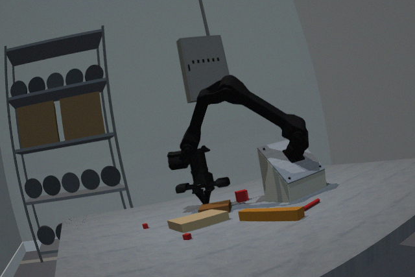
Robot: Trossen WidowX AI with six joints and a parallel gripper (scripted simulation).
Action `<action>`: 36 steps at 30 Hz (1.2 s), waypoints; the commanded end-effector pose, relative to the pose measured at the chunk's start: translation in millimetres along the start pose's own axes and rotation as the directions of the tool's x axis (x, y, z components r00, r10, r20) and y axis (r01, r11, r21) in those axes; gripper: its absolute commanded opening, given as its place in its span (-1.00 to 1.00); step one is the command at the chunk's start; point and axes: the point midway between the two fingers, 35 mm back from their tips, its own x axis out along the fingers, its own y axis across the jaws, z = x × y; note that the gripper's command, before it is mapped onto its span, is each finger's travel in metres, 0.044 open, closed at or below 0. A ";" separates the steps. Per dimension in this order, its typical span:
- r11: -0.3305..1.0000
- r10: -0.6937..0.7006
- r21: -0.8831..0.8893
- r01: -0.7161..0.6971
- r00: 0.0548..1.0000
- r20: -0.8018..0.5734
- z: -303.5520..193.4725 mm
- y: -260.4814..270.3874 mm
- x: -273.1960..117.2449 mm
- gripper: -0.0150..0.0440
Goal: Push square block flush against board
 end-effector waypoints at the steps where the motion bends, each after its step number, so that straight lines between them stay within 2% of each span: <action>1: 1.000 -0.007 0.000 0.007 1.000 -0.005 -6.3 -1.7 2.3 -0.49; 36: 1.000 -0.007 0.000 0.007 1.000 -0.007 -43.2 -2.7 2.2 -0.49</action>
